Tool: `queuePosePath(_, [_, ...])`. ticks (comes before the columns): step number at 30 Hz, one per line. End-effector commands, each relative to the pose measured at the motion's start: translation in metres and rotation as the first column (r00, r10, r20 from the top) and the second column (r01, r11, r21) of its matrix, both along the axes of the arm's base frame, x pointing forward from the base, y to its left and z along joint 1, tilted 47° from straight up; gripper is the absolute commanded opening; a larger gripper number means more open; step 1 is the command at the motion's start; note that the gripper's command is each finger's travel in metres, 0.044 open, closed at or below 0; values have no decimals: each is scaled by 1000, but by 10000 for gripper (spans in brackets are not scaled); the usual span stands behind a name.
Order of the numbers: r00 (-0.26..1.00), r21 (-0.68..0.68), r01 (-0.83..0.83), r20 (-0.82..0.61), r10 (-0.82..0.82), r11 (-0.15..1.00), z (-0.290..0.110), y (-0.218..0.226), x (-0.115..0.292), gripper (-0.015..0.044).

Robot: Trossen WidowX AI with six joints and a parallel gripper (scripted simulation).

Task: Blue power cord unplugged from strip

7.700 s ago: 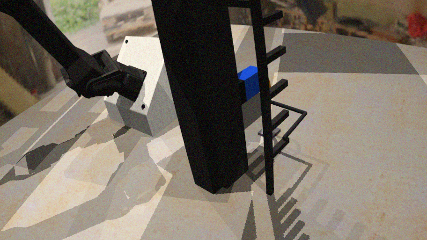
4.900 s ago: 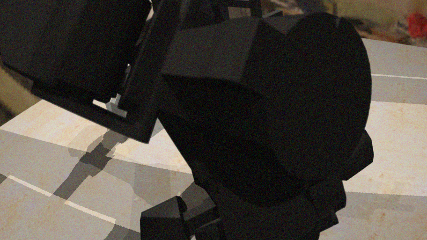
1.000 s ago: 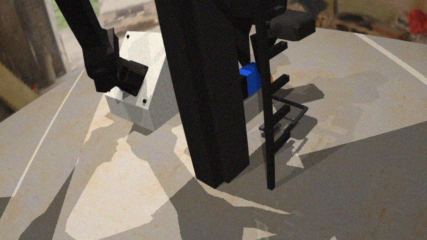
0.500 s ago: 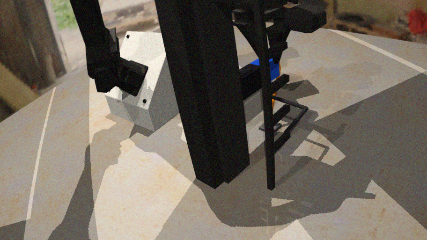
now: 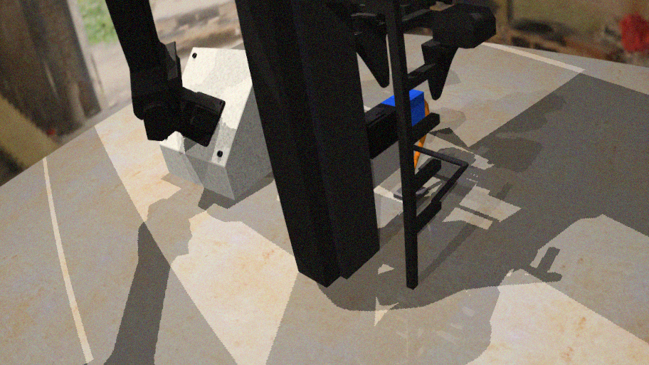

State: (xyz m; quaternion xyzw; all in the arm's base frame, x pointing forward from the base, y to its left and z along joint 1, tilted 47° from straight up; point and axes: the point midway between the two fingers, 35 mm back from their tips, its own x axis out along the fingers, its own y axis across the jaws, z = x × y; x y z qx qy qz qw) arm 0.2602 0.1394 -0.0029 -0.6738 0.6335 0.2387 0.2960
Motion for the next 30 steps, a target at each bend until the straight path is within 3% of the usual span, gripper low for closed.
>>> queuePosePath(1, [1000,0,-4,0,4,1000,-5,9,2,420])
queuePosePath(8, [1000,3,-4,1,4,1000,-33,50,2,440])
queuePosePath(30, [1000,3,-4,1,4,1000,-33,50,2,440])
